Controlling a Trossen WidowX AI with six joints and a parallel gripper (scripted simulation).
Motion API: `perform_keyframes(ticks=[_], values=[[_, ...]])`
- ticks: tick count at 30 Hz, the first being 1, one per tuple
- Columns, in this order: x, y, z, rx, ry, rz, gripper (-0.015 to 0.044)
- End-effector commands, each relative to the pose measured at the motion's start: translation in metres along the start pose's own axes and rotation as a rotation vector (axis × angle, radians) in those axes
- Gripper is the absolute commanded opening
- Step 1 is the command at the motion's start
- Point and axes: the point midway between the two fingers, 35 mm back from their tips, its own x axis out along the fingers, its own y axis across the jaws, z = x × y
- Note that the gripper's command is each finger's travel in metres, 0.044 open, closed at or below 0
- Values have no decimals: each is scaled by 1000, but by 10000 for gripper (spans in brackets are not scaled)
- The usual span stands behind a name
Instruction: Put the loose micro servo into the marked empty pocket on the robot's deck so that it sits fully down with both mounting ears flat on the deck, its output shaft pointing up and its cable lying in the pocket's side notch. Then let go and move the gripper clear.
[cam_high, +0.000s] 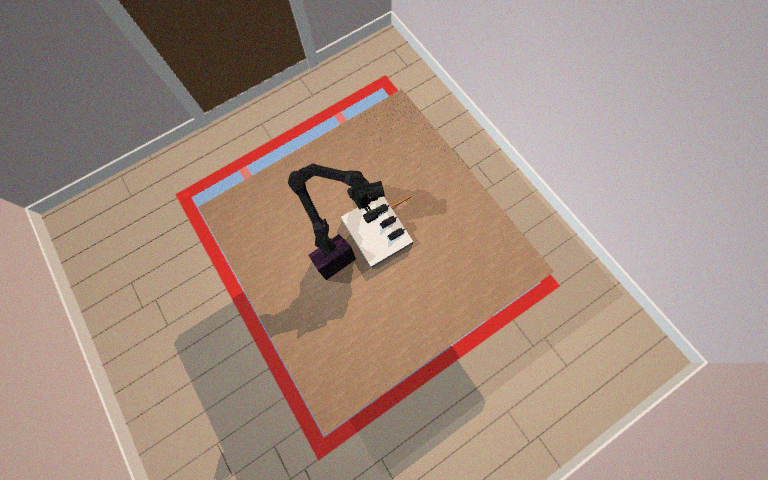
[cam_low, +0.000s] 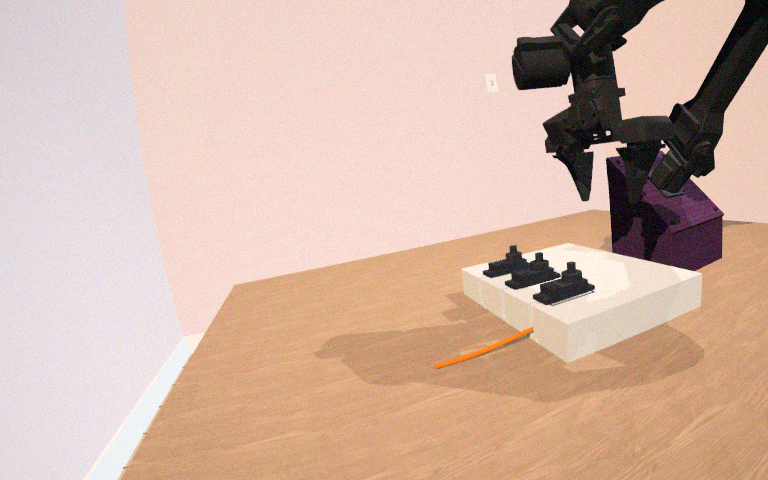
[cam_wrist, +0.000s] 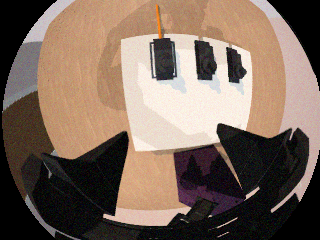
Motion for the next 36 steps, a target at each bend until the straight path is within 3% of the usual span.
perform_keyframes(ticks=[1, 11, 36], values=[[-1, 0, -11, -3, 15, -1, 440], [-51, 0, -4, -1, 5, -1, 440], [-51, 0, -4, -1, 5, -1, 440]])
